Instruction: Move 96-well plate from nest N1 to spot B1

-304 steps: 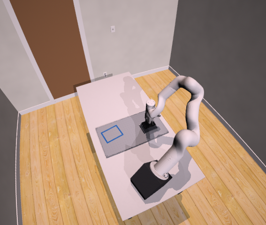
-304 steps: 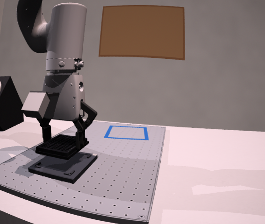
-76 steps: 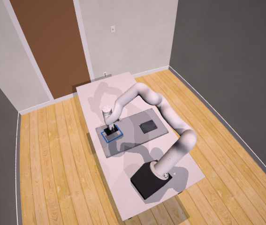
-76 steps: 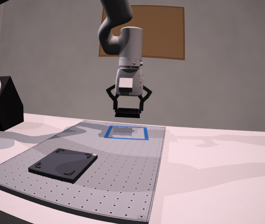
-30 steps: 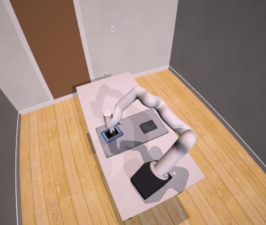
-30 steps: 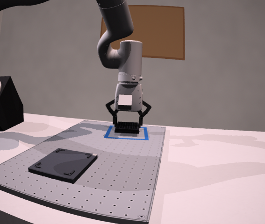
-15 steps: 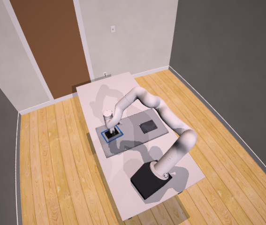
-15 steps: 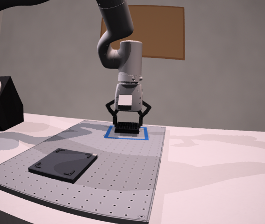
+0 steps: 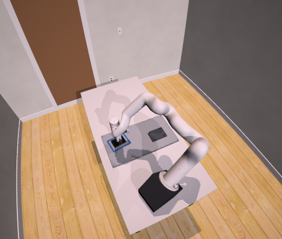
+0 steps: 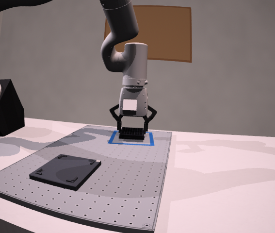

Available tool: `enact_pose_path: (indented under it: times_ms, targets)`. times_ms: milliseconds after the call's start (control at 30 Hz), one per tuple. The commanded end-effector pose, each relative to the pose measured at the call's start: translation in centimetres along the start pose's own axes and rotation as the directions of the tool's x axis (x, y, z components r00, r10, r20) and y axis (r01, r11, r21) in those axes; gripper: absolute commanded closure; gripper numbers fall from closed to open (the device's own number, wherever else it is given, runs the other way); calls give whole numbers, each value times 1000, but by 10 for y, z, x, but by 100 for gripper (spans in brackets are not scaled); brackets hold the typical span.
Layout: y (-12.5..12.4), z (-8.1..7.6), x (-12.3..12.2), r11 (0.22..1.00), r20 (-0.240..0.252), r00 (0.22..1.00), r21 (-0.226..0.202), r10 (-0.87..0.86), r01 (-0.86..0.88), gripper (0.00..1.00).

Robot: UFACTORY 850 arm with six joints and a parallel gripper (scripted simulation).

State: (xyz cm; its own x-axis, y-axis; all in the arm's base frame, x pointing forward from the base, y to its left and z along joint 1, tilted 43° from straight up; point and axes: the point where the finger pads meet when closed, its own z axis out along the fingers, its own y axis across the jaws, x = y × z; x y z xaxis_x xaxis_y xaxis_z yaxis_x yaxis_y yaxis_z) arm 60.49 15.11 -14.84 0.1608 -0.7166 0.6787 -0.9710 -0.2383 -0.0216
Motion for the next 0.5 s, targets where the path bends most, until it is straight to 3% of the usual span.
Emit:
enact_pose_path:
  times_ms: [0, 467]
  targets:
    - [-1, 0, 0, 1000, 1, 1000, 2, 1, -1, 100]
    - [-1, 2, 0, 1000, 1, 1000, 2, 1, -1, 100]
